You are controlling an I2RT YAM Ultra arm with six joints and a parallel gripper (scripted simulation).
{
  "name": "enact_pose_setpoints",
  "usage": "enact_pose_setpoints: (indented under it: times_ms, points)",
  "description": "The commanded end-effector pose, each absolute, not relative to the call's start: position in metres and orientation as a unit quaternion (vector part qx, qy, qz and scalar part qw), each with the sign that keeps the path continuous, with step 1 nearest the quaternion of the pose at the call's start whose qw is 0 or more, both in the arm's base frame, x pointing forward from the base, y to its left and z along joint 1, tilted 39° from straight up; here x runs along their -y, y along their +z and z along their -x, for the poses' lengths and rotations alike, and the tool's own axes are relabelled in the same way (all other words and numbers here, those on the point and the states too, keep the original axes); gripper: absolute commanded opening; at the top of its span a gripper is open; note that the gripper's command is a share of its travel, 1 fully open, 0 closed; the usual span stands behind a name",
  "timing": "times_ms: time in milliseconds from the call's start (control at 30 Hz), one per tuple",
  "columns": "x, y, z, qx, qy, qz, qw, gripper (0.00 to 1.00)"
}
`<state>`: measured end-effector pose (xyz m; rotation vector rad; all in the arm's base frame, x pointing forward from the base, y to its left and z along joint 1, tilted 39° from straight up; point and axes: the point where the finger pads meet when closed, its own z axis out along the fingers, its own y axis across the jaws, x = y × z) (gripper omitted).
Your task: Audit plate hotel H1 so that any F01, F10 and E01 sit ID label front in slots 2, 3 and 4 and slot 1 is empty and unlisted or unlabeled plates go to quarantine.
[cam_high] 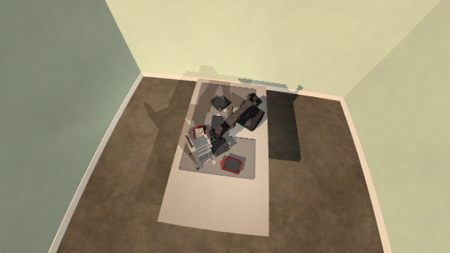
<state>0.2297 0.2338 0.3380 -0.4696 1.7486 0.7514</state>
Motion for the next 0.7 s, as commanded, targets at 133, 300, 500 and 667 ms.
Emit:
enact_pose_setpoints:
  times_ms: [133,300,500,667]
  points:
    - [-0.234,0.364,-0.236,-0.723,0.326,0.192,0.578,0.00]
    - [-0.233,0.369,-0.236,-0.719,0.328,0.191,0.582,0.00]
    - [-0.237,0.368,-0.241,-0.723,0.326,0.192,0.579,0.00]
    - [-0.233,0.374,-0.239,-0.717,0.327,0.188,0.586,0.00]
